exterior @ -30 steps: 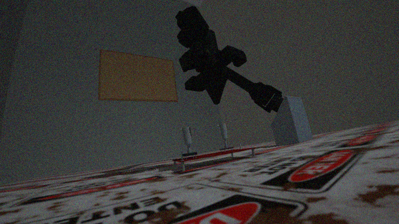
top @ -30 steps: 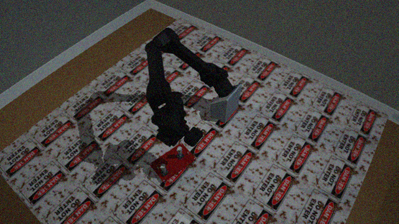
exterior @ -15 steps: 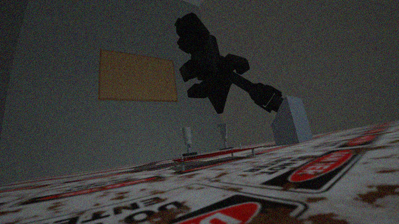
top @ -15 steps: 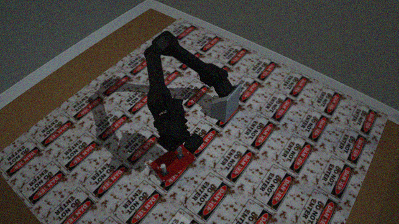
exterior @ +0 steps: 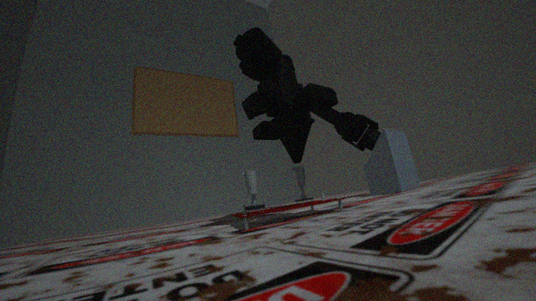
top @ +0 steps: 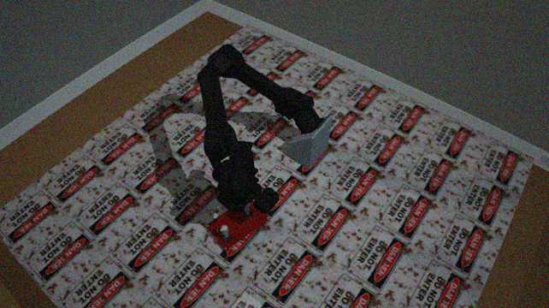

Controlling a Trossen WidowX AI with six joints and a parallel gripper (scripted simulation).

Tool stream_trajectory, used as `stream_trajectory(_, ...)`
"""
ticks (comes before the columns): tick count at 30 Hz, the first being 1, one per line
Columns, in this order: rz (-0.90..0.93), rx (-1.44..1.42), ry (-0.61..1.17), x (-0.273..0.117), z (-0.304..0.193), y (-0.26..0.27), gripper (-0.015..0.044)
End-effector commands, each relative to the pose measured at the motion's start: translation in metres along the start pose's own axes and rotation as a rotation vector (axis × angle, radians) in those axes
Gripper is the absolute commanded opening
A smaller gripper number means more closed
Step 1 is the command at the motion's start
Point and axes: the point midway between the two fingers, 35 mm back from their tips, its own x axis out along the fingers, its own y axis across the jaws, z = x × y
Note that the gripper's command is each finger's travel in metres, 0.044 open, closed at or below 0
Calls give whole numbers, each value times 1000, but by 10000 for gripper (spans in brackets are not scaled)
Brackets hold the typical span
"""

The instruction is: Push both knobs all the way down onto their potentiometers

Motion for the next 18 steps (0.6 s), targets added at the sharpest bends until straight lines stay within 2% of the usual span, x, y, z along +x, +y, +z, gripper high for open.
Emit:
stream_trajectory(1, -5, -5, 0, 3, -1, -1, 0)
stream_trajectory(18, -5, -5, 0, 5, -1, -1, 0)
